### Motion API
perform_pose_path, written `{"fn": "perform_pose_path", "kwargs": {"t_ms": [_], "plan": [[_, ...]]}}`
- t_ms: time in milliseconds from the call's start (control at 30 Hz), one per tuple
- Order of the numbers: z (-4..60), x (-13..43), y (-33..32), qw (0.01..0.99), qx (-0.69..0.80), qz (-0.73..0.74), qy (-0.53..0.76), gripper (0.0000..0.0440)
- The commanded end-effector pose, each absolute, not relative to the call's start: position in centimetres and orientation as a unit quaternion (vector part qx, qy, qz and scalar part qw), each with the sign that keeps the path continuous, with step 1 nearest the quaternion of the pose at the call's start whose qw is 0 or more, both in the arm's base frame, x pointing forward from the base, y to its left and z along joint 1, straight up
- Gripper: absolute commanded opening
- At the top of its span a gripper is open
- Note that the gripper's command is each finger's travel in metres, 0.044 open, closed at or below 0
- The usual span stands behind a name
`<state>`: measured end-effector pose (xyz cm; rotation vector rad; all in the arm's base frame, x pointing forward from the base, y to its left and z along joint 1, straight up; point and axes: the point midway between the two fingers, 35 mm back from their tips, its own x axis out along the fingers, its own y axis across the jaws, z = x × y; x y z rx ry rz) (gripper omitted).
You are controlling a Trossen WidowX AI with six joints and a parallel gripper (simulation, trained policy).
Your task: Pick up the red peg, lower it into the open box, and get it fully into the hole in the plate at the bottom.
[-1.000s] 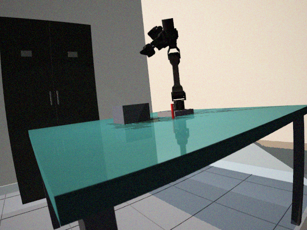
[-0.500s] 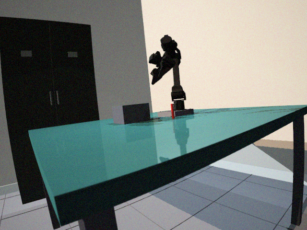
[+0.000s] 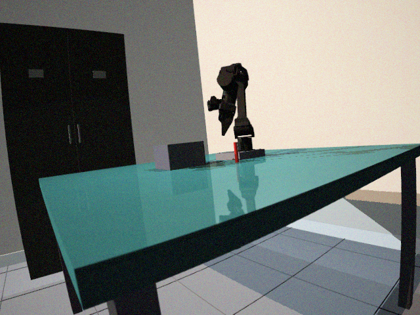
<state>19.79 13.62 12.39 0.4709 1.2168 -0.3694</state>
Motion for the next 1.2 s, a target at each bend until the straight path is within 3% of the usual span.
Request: {"fn": "perform_pose_path", "kwargs": {"t_ms": [0, 600, 1167], "plan": [[10.8, 18.7, 13.0, 0.753, 0.234, -0.205, 0.58, 0.0437], [3.7, 17.2, 13.1, 0.687, 0.334, -0.266, 0.588, 0.0427], [2.9, 16.4, 13.0, 0.63, 0.366, -0.283, 0.623, 0.0]]}}
